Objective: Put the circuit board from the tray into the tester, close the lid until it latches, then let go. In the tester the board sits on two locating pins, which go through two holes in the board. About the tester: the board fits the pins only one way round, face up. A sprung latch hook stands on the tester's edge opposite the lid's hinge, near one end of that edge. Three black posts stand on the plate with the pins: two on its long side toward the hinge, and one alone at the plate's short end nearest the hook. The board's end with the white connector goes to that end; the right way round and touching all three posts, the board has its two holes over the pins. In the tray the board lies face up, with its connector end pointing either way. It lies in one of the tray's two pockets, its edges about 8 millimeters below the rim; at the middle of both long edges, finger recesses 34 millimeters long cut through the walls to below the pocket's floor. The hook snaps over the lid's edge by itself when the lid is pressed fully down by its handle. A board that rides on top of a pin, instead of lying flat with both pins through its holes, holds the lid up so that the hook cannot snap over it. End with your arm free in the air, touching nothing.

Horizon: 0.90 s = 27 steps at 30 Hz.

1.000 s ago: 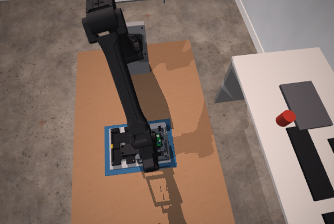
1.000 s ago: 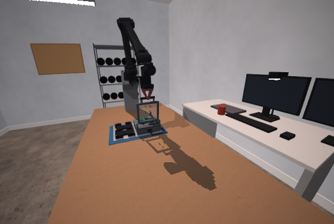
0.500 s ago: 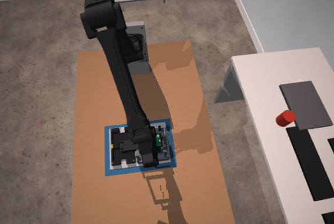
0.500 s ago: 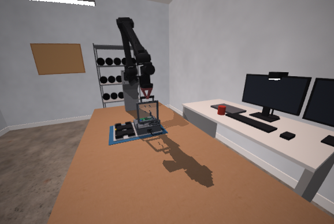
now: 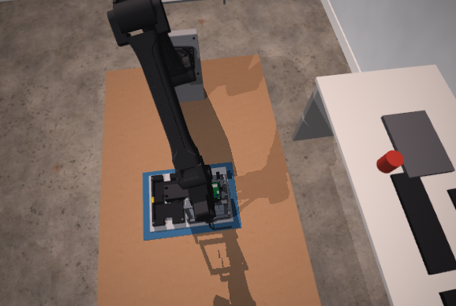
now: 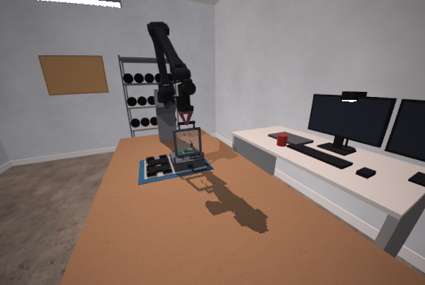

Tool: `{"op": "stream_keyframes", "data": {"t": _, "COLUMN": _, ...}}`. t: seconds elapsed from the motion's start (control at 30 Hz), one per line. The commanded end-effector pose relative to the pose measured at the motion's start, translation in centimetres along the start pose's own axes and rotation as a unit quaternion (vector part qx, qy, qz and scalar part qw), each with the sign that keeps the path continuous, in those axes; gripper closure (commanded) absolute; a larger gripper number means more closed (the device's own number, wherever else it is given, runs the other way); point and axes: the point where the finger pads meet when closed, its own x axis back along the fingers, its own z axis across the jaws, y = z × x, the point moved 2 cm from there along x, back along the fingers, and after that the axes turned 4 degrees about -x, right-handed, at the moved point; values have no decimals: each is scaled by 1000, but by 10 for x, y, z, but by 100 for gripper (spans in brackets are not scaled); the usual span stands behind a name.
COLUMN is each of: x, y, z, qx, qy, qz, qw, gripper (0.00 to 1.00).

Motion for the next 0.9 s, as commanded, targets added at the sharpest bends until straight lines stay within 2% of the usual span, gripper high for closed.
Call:
{"op": "stream_keyframes", "data": {"t": 0.0, "x": 7, "y": 3, "z": -19, "qx": -5, "qy": -9, "qz": -5, "qw": 1000, "gripper": 100}}
{"op": "stream_keyframes", "data": {"t": 0.6, "x": -2, "y": 6, "z": -50, "qx": -5, "qy": -10, "qz": -6, "qw": 1000, "gripper": 100}}
{"op": "stream_keyframes", "data": {"t": 0.87, "x": -15, "y": 6, "z": -68, "qx": -4, "qy": -16, "qz": -7, "qw": 1000, "gripper": 100}}
